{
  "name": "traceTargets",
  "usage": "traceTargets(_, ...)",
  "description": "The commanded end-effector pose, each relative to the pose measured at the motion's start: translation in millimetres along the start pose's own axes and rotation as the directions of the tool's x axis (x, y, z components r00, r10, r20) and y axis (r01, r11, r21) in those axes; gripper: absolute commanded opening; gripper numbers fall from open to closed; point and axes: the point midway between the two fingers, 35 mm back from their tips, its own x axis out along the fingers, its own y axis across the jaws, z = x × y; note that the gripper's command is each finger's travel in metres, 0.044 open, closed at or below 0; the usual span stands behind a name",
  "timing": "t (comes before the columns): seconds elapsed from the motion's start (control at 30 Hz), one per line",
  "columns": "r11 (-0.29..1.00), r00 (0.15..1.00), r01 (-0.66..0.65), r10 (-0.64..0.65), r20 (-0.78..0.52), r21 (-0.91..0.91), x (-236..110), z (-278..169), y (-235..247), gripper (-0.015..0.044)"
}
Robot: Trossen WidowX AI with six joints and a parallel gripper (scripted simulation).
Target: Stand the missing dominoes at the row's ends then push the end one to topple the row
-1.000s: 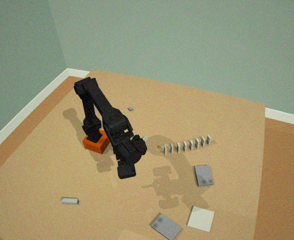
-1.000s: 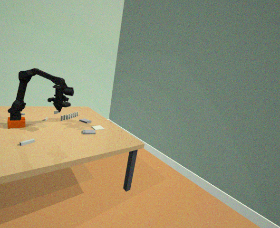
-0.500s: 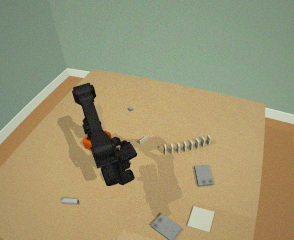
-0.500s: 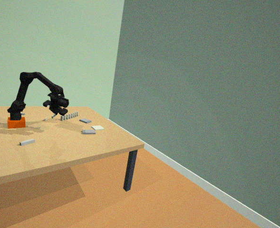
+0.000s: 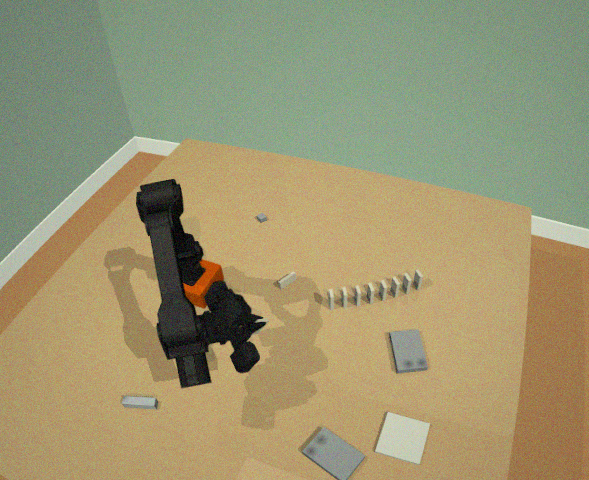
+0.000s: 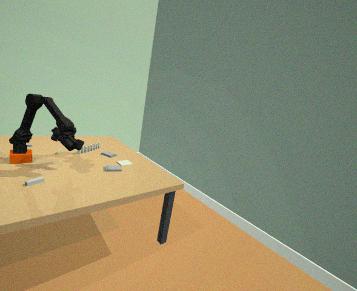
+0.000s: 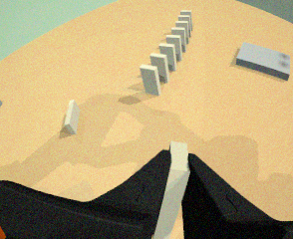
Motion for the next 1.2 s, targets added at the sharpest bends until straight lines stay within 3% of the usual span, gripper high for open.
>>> traceTargets(0.0, 0.999, 0.992, 0.043, -0.041, 0.122, -0.011, -2.4, -2.3, -1.9, 0.0022)
traceTargets(0.43, 0.929, 0.828, 0.369, -0.324, 0.459, -0.009, -35.0, -6.7, -19.5, 0.0022)
traceTargets(1.17, 0.921, 0.814, 0.389, -0.341, 0.47, -0.005, -35.9, -9.7, -21.4, 0.0022)
